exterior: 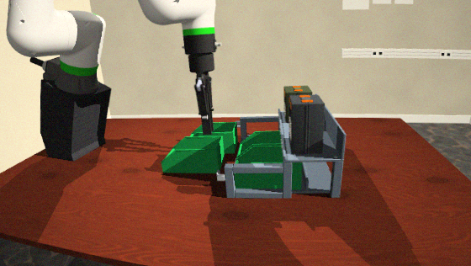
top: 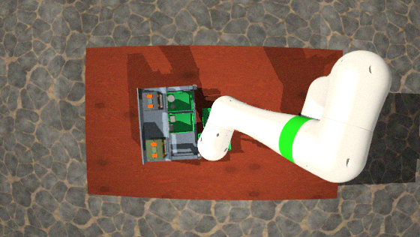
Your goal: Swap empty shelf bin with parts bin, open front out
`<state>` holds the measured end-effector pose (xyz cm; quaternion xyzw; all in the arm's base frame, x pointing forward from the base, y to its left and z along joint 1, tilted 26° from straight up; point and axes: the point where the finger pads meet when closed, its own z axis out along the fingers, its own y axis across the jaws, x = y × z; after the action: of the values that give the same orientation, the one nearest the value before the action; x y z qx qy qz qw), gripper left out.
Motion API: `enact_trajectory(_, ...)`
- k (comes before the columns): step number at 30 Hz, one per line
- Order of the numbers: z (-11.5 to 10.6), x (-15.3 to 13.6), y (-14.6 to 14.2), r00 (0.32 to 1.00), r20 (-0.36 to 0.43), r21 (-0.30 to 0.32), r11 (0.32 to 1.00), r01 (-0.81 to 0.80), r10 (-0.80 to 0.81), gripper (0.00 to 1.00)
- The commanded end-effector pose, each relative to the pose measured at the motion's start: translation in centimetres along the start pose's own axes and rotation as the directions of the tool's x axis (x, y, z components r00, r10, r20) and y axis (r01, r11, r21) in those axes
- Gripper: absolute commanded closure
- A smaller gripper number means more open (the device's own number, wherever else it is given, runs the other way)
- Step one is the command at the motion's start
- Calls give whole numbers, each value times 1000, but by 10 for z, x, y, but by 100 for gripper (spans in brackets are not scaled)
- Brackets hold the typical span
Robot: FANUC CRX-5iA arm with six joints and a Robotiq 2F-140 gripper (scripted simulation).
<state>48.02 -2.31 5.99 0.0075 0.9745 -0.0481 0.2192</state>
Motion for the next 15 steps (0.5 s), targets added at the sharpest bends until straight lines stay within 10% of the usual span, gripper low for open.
enact_trajectory(1, 3, -1, 0, 1000, 1, 0, 1000, 0, 0, 76)
enact_trajectory(15, 21, -1, 0, 1000, 1, 0, 1000, 0, 0, 76)
